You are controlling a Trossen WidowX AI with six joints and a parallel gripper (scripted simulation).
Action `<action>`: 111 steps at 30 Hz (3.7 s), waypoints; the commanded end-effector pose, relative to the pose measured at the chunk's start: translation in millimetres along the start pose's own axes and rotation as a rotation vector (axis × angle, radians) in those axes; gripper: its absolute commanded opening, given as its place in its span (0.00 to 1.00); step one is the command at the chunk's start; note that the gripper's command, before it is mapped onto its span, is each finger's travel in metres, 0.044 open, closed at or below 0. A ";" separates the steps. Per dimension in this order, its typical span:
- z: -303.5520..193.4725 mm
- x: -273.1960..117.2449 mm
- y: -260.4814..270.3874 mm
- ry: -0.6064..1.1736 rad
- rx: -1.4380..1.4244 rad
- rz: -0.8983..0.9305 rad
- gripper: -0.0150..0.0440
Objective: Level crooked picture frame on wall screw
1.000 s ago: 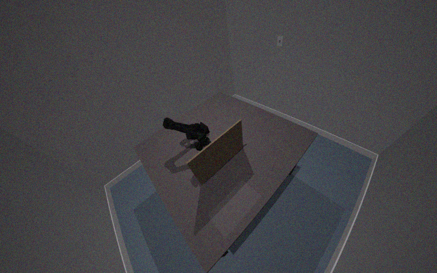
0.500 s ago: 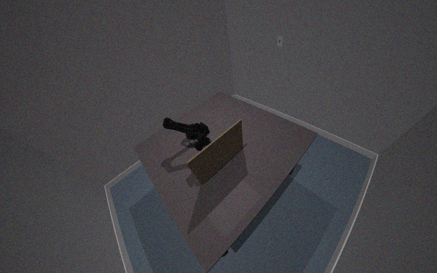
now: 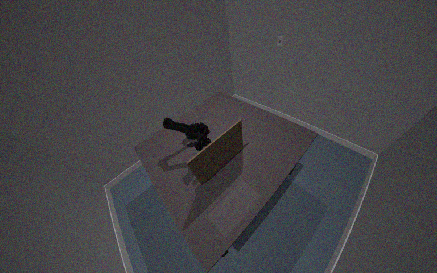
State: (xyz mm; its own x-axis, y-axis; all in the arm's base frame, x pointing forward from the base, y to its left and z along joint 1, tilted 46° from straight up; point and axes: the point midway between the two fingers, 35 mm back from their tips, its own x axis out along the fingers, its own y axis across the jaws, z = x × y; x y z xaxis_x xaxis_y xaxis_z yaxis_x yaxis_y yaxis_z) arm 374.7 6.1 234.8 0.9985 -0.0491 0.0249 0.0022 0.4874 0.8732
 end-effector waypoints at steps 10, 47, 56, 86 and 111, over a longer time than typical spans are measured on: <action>0.0 0.0 2.1 0.001 0.003 0.002 0.25; 0.1 0.0 13.2 0.001 0.003 0.002 0.25; 0.1 0.1 13.5 0.001 0.003 0.002 0.25; 0.1 0.0 12.2 0.001 0.003 0.002 0.25; -0.5 0.0 11.0 0.001 0.003 0.002 0.25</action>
State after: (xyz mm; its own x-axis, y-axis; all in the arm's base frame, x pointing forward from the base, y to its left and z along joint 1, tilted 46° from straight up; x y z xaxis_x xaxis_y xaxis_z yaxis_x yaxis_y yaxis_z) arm 374.7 9.9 242.1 0.9983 -0.0566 0.0153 0.0142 0.4874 0.8731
